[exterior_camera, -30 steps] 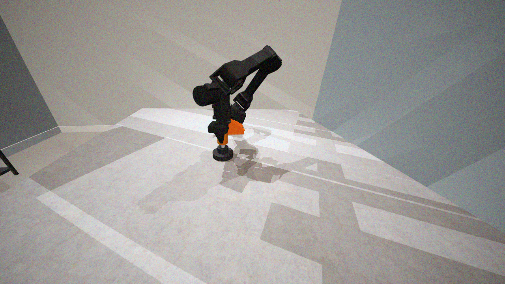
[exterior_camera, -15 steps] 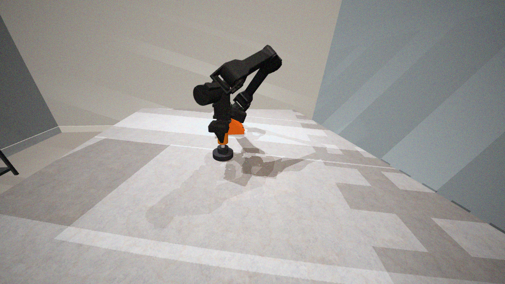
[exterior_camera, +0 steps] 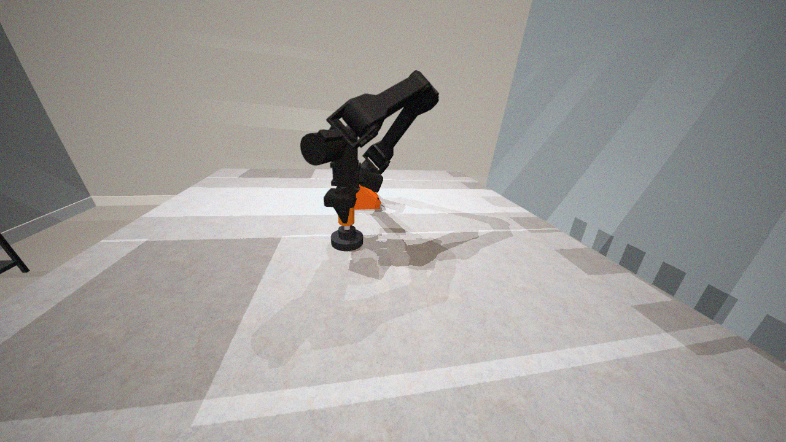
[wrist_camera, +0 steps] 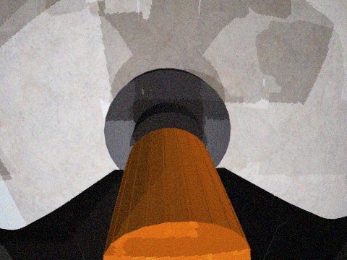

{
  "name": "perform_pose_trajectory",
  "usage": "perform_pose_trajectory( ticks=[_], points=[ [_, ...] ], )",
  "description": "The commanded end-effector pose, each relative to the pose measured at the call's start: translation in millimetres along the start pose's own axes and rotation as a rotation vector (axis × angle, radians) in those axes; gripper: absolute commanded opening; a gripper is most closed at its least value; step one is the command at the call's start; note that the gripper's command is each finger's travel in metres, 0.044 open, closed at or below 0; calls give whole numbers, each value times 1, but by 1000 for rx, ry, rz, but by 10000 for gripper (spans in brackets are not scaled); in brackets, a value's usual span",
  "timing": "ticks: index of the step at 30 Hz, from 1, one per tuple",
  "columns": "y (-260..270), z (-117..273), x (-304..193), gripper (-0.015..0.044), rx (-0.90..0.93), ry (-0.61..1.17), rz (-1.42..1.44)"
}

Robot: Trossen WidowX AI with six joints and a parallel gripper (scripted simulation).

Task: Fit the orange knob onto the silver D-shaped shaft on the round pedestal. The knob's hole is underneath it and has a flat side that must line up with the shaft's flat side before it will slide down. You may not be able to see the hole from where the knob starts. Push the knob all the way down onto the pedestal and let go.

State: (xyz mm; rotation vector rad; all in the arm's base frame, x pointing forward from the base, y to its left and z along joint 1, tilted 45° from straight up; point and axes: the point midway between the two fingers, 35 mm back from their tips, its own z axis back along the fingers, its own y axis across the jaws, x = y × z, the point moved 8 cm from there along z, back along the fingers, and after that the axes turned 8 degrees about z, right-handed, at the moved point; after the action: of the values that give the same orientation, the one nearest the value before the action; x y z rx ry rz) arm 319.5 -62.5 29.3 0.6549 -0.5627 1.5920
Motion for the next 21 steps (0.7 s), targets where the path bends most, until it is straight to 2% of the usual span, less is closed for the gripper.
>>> perform_pose_trajectory(
  ticks=[1,15,21],
  points=[
    [-1,-1,1,0,-3,-3,0],
    [-2,4,2,0,-3,-2,10],
    [-3,4,1,0,-3,-2,200]
  ],
)
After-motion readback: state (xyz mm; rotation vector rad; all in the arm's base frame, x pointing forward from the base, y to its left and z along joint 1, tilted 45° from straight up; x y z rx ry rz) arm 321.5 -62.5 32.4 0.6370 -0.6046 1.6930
